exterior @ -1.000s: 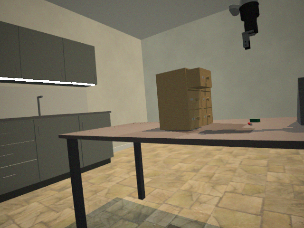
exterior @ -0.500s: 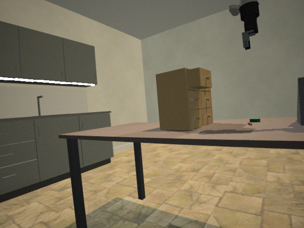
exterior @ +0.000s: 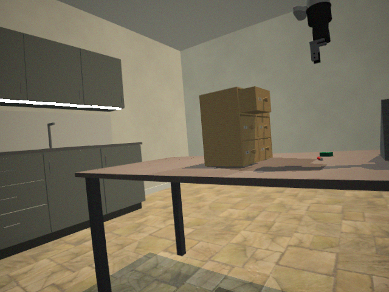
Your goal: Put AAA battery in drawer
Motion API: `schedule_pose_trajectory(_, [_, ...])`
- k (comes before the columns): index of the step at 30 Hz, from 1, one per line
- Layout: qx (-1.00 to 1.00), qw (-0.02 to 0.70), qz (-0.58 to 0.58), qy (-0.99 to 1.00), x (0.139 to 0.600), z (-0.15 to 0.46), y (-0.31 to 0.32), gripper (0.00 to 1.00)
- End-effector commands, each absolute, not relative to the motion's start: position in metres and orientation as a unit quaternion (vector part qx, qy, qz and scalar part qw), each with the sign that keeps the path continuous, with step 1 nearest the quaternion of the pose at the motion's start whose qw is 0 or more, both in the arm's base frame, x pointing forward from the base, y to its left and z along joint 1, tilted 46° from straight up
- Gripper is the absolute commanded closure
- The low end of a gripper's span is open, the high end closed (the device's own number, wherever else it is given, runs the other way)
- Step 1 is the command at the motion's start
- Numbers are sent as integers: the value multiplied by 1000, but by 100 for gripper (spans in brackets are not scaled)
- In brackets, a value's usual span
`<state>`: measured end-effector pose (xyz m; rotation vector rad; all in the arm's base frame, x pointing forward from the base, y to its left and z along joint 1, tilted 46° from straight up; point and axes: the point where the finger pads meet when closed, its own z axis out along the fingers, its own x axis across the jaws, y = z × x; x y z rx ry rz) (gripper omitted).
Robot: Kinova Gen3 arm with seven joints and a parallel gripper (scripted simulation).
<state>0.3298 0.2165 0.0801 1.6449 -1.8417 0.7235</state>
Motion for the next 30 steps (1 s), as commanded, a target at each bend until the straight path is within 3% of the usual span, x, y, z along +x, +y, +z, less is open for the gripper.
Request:
schedule_pose_trajectory(1, [612,281,271,-687,330,83,217,33])
schedule_pose_trajectory(19, [583,270,282,-712,330,73,196,33])
schedule_pose_trajectory(30, [496,235,312,-776,331,47,139,33])
